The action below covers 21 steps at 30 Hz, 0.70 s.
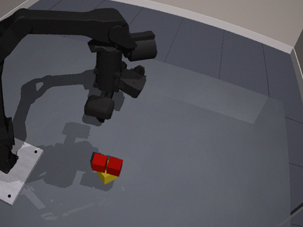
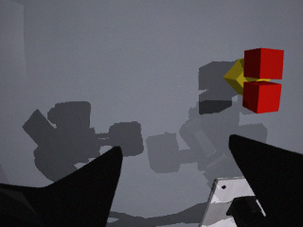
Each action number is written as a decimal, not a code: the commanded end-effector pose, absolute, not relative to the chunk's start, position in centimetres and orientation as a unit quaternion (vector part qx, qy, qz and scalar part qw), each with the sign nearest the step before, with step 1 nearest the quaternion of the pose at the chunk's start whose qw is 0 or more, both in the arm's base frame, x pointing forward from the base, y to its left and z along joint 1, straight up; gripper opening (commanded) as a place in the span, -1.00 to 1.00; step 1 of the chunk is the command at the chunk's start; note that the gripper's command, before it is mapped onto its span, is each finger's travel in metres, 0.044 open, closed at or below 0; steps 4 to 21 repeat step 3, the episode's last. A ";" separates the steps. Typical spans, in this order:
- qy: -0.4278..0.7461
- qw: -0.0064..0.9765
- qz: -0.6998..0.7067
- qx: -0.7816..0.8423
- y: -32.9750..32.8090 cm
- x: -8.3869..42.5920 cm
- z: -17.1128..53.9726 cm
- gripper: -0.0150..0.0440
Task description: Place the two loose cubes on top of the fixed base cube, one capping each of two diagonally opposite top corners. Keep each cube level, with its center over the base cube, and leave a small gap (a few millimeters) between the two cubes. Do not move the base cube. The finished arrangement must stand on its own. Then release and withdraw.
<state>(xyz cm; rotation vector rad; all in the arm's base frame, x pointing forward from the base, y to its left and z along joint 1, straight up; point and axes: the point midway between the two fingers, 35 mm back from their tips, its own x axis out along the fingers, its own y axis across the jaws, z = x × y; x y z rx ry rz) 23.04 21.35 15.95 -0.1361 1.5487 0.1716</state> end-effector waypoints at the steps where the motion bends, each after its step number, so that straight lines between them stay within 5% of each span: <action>1: 0.698 0.709 0.076 -0.060 21.4 22.9 16.0 0.86; 21: 0.698 0.709 0.076 -0.060 21.4 22.9 16.0 0.86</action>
